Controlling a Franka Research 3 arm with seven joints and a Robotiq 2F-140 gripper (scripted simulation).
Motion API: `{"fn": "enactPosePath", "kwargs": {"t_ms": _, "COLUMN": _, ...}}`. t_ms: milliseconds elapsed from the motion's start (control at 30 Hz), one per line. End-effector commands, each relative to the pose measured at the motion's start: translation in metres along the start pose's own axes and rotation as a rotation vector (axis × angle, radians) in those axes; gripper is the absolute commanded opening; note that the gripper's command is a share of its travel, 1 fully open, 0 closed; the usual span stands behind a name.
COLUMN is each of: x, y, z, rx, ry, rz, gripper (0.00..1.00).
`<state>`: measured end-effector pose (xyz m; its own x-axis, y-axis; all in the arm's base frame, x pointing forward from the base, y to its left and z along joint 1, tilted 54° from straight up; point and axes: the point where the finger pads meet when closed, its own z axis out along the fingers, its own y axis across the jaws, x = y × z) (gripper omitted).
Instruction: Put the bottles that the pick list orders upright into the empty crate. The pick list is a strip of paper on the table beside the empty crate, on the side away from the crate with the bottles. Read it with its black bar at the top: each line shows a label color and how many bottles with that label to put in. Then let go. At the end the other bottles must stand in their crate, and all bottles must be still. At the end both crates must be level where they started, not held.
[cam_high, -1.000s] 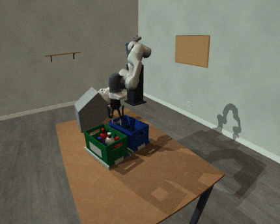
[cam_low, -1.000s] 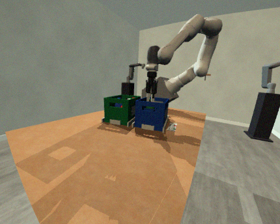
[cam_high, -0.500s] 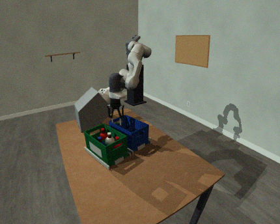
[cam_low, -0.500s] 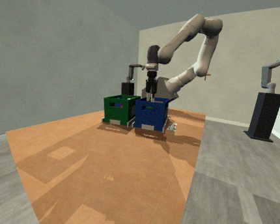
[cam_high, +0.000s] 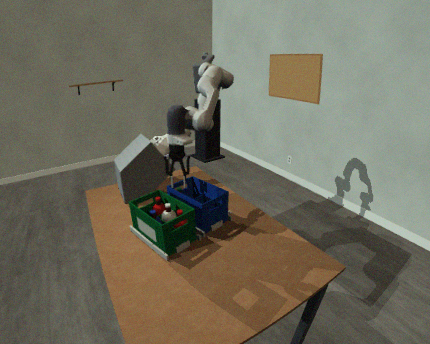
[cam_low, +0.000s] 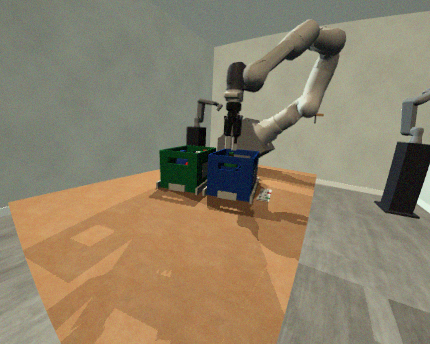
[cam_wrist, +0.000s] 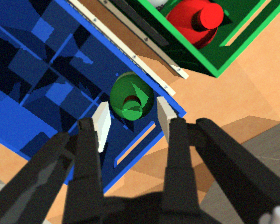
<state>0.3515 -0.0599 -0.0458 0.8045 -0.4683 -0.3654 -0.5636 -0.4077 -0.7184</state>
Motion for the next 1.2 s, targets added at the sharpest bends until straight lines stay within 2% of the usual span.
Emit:
{"fn": "enactPosePath", "kwargs": {"t_ms": 0, "x": -0.002, "y": -0.001, "z": -0.011, "rx": 0.005, "ry": -0.008, "rz": 0.007, "gripper": 0.38}}
{"fn": "enactPosePath", "kwargs": {"t_ms": 533, "x": -0.002, "y": -0.001, "z": -0.048, "rx": 0.005, "ry": -0.008, "rz": 0.007, "gripper": 0.38}}
{"fn": "enactPosePath", "kwargs": {"t_ms": 1167, "x": -0.002, "y": -0.001, "z": -0.048, "rx": 0.005, "ry": -0.008, "rz": 0.007, "gripper": 0.38}}
